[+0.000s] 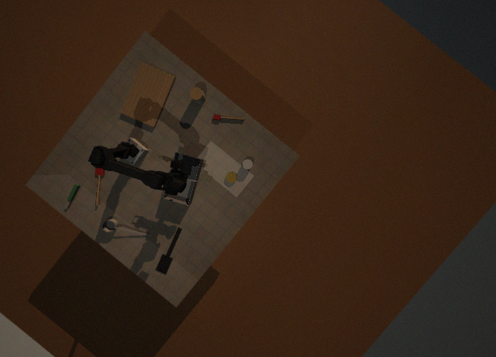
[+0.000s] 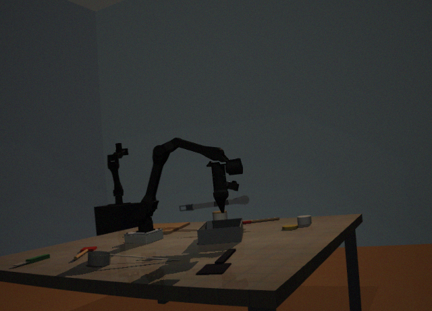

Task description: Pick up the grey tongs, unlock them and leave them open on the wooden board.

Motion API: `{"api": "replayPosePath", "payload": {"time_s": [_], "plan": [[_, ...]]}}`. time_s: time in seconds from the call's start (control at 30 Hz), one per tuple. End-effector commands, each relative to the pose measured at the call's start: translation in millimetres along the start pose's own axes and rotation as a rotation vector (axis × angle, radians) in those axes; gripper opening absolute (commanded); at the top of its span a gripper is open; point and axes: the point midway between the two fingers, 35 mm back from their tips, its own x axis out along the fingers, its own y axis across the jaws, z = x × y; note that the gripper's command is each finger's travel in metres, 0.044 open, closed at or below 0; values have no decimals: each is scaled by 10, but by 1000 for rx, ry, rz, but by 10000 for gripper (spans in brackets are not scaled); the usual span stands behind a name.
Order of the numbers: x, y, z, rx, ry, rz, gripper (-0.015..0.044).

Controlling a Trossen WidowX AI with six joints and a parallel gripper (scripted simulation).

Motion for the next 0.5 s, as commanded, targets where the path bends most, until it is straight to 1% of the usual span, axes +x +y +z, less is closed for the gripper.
{"api": "replayPosePath", "payload": {"time_s": [0.0,0.23,0.47], "plan": [[-62,2,-9,-3,3,0,-150],[-41,55,-3,19,6,2,-150],[-43,395,63,148,5,4,-150]]}}
